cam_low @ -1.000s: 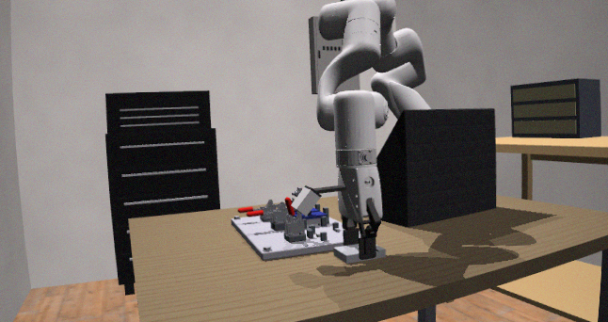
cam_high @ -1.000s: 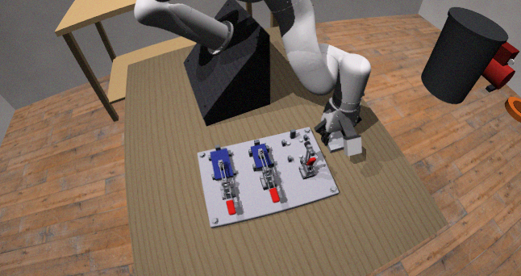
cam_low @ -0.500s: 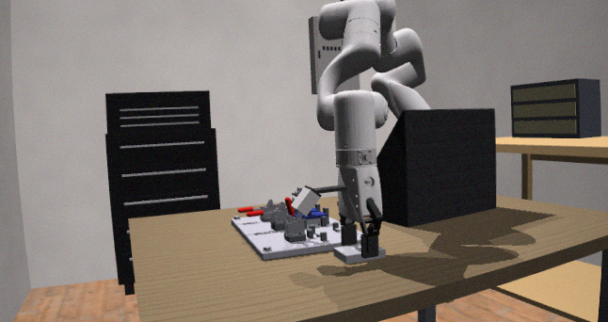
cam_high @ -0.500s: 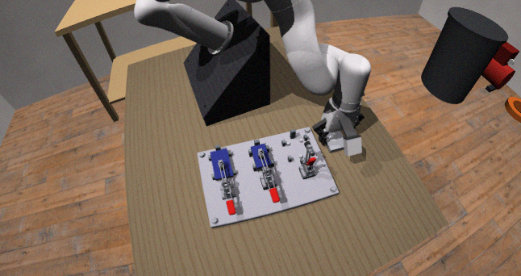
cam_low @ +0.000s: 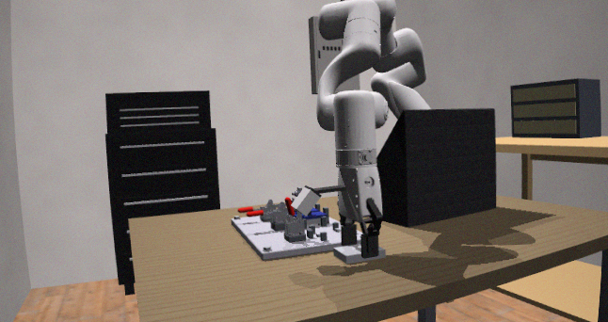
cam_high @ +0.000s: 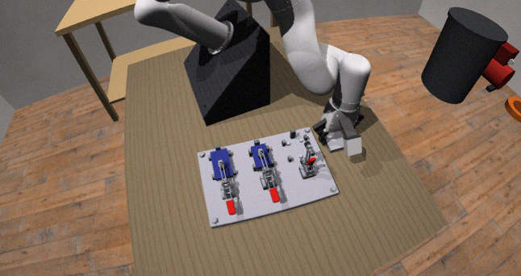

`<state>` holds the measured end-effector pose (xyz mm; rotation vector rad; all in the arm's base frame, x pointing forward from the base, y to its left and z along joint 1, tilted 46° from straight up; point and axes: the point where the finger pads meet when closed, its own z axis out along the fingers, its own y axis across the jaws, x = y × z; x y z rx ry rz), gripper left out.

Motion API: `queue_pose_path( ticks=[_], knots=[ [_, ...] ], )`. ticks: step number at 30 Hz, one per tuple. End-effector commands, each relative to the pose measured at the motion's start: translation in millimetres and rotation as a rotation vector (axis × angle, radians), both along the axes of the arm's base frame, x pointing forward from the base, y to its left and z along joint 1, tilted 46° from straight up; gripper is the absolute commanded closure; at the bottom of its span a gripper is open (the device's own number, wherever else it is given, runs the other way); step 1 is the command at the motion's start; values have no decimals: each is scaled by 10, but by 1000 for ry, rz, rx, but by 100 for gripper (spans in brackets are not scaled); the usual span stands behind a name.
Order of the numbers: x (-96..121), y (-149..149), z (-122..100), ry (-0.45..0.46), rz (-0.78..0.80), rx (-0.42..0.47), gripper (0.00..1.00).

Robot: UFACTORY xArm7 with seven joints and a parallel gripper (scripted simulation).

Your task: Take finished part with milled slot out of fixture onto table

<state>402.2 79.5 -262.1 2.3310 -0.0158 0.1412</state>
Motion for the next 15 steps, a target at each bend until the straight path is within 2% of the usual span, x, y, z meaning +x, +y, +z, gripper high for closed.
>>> queue_pose_path(
  ticks=[1,15],
  knots=[
    [11,27,4,-2,3,4,5],
    [2,93,67,-2,3,4,5]
  ],
)
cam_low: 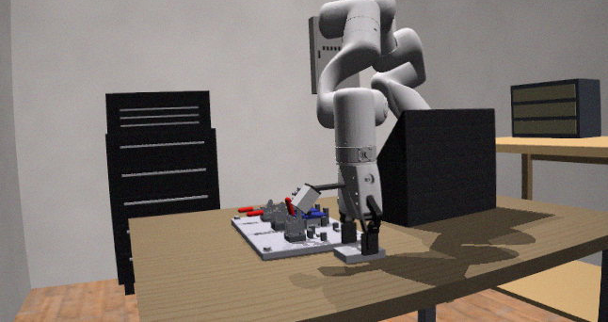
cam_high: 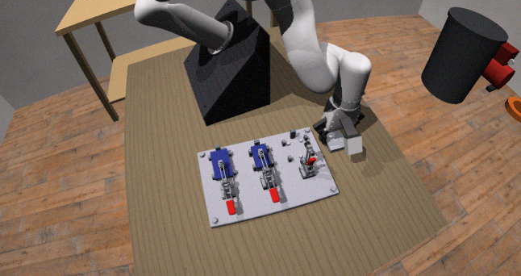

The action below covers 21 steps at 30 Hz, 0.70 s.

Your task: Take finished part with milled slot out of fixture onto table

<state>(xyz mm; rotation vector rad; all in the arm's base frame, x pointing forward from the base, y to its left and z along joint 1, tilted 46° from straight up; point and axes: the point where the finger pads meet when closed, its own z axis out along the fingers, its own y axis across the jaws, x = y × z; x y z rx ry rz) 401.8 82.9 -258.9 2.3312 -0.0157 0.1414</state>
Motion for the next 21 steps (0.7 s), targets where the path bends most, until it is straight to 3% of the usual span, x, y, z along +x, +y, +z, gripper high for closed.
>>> queue_pose_path(
  ticks=[1,21],
  knots=[
    [3,75,51,-2,2,4,5],
    [-65,559,516,-2,2,4,5]
  ],
)
